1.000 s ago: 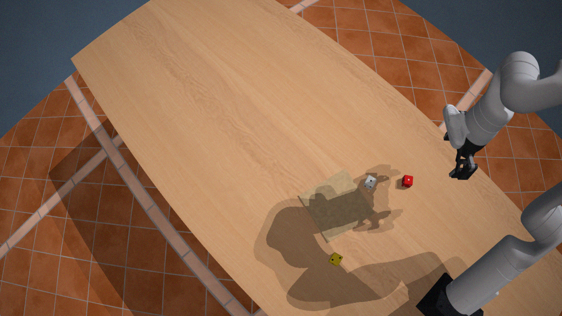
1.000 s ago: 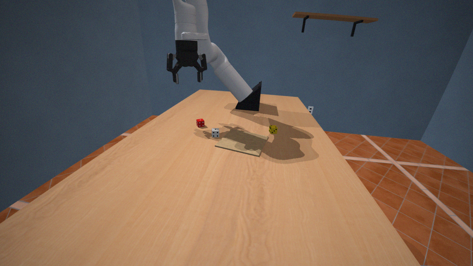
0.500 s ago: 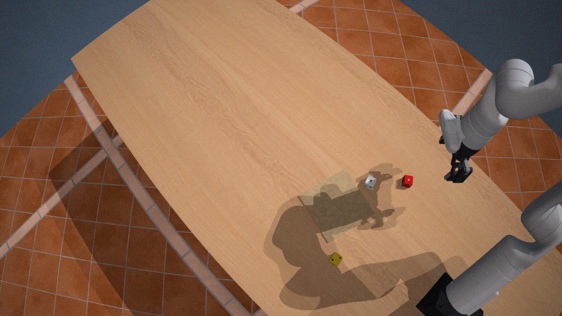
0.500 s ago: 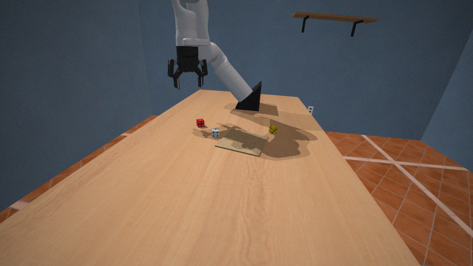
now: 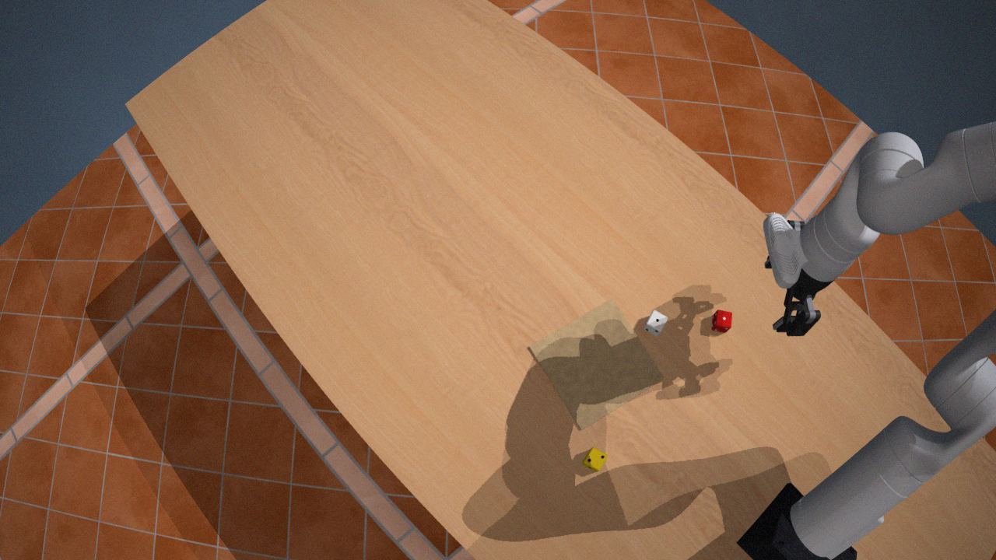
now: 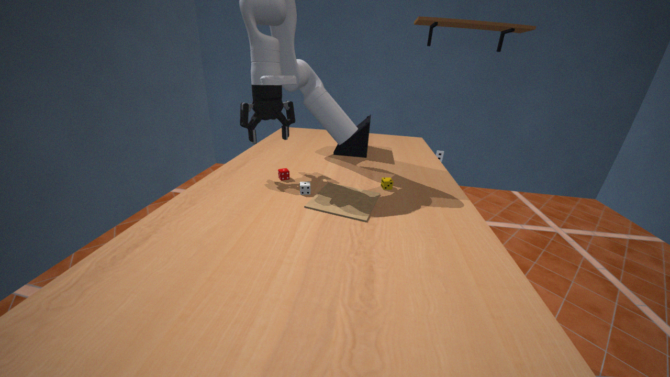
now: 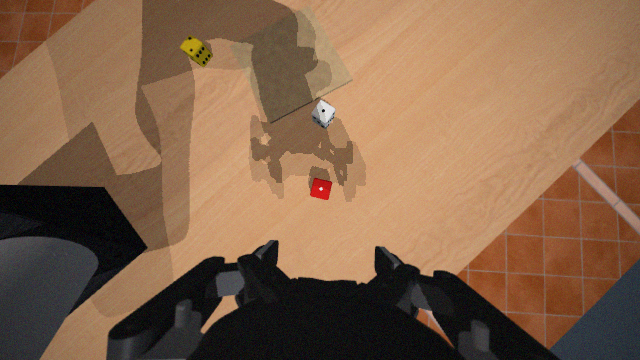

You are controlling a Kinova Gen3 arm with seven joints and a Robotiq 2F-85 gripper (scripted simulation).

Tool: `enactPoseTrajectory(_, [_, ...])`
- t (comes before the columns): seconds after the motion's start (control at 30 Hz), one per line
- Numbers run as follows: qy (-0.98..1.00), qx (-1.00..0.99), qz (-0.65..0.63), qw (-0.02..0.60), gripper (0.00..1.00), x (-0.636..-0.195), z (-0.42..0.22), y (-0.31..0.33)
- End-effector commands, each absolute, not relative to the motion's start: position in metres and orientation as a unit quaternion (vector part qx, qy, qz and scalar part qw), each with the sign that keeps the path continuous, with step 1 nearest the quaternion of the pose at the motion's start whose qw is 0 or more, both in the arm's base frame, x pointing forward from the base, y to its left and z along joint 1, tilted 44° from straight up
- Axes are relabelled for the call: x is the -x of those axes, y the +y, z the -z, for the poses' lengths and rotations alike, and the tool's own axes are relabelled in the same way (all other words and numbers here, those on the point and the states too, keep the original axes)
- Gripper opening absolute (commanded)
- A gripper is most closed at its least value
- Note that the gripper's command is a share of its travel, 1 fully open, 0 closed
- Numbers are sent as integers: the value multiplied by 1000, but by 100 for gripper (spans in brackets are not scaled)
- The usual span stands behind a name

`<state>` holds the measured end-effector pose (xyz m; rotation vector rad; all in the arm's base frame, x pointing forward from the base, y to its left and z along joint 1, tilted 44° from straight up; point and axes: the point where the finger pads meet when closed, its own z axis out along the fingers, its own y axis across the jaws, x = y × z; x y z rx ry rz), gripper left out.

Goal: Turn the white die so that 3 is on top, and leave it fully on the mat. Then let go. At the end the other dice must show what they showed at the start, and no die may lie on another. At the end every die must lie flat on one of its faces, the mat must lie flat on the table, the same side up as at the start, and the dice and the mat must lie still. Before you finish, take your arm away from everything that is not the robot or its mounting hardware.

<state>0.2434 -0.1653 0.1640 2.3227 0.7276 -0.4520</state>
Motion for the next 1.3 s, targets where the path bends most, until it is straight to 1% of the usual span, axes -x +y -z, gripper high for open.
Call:
enactPoseTrajectory(0.0, [266,-887,184,328,100,-235,-156,-179])
enactPoseTrajectory(0.47, [266,-887,184,328,100,-232,-139,-195])
enactPoseTrajectory(1.27, [266,-887,184,328,100,-231,-138,-196])
